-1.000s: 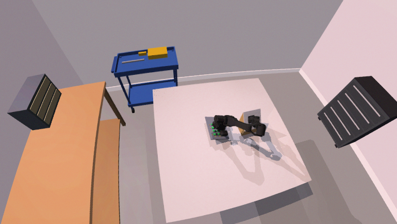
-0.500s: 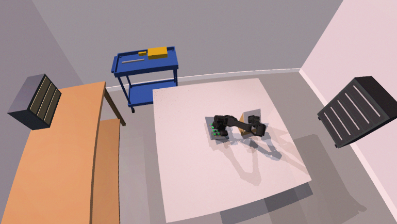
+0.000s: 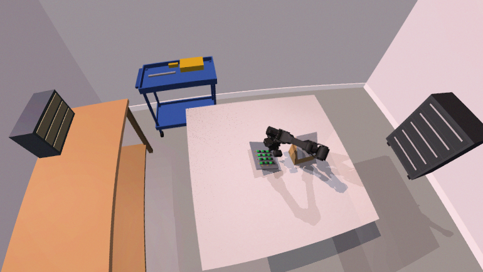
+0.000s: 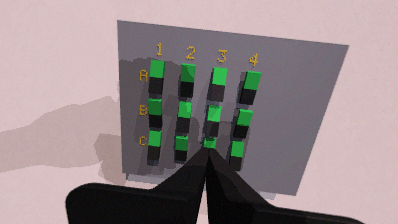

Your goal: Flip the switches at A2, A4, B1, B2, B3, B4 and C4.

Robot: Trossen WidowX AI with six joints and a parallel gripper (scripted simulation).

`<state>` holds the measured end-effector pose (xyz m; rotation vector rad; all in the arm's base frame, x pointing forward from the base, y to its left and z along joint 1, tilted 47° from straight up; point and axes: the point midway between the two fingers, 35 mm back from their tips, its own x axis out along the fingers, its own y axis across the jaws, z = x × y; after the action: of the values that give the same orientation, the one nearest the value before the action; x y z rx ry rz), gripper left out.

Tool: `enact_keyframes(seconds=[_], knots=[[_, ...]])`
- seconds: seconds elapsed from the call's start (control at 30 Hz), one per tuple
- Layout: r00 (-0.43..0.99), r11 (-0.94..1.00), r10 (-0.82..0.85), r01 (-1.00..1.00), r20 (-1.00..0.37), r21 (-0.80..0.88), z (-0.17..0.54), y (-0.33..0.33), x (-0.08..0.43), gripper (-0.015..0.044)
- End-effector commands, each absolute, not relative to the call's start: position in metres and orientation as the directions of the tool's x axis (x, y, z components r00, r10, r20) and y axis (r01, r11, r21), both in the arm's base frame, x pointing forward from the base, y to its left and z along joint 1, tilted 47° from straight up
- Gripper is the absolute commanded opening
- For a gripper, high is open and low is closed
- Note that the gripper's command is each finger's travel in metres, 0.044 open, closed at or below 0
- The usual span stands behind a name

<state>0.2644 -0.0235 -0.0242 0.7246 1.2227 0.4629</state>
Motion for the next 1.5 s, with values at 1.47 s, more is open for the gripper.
enact_keyframes(seconds=[1.47], knots=[[0.308, 0.689, 0.675, 0.06, -0.67, 0.722, -0.071, 0.017, 0.273, 0.0]])
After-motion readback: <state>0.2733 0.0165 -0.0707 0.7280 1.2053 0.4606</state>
